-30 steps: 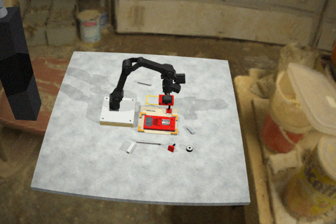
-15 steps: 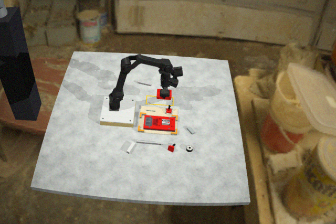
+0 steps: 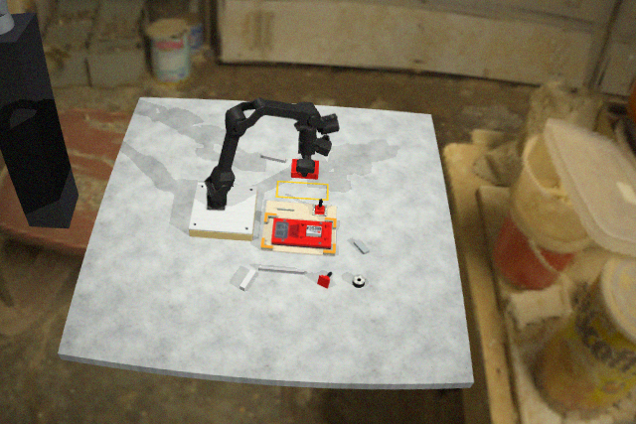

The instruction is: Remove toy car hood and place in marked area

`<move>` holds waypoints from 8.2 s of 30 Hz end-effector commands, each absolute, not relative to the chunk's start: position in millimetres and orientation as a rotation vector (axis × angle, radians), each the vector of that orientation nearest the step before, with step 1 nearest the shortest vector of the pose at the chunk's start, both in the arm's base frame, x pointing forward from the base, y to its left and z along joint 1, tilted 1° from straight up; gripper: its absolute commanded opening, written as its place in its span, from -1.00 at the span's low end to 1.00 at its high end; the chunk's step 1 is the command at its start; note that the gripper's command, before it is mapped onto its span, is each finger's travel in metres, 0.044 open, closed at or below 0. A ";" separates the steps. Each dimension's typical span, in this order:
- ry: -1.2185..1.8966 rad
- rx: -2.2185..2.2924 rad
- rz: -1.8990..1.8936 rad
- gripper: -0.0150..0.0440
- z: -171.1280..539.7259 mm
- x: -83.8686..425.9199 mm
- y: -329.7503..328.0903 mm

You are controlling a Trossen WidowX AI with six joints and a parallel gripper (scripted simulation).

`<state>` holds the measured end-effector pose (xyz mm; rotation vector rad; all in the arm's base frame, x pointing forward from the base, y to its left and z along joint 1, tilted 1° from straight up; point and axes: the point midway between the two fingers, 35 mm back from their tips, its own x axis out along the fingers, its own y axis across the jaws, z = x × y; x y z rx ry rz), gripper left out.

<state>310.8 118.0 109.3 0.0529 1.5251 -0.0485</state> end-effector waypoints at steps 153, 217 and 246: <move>1.528 0.056 -0.060 -0.49 21.9 311.5 119.2; 1.531 0.055 -0.062 1.00 84.2 309.5 120.4; 1.531 0.055 -0.062 1.00 84.2 309.5 120.4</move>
